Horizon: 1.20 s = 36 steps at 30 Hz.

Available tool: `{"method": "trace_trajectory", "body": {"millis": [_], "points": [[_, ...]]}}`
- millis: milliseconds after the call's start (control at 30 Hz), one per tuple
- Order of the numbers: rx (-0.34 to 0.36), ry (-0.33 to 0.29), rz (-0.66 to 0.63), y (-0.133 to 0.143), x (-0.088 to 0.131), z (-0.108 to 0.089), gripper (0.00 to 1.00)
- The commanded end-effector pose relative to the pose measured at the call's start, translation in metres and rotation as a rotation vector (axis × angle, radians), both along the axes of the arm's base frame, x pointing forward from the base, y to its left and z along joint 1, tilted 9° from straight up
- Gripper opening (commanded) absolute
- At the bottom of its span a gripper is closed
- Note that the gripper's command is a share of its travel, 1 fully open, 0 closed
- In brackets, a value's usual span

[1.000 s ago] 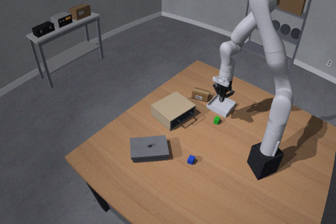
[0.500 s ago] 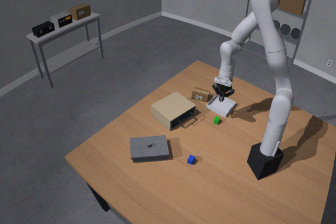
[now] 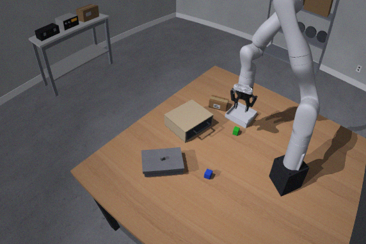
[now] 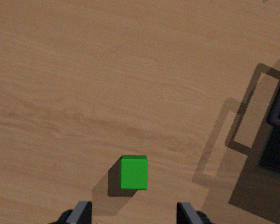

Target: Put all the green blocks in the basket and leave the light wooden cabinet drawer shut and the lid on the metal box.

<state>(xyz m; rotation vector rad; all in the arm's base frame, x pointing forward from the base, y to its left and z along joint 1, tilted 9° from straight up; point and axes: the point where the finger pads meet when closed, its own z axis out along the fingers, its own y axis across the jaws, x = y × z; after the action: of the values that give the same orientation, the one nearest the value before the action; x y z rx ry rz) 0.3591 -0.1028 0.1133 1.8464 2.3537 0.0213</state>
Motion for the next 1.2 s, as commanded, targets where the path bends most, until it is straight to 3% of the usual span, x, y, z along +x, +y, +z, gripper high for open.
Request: {"method": "trace_trajectory", "body": {"millis": [0,1167], "points": [[0.0,-0.001,0.0,0.0,0.0004,0.0005,0.63],[0.0,-0.001,0.001,-0.0005,0.001,-0.0049,0.63]]}}
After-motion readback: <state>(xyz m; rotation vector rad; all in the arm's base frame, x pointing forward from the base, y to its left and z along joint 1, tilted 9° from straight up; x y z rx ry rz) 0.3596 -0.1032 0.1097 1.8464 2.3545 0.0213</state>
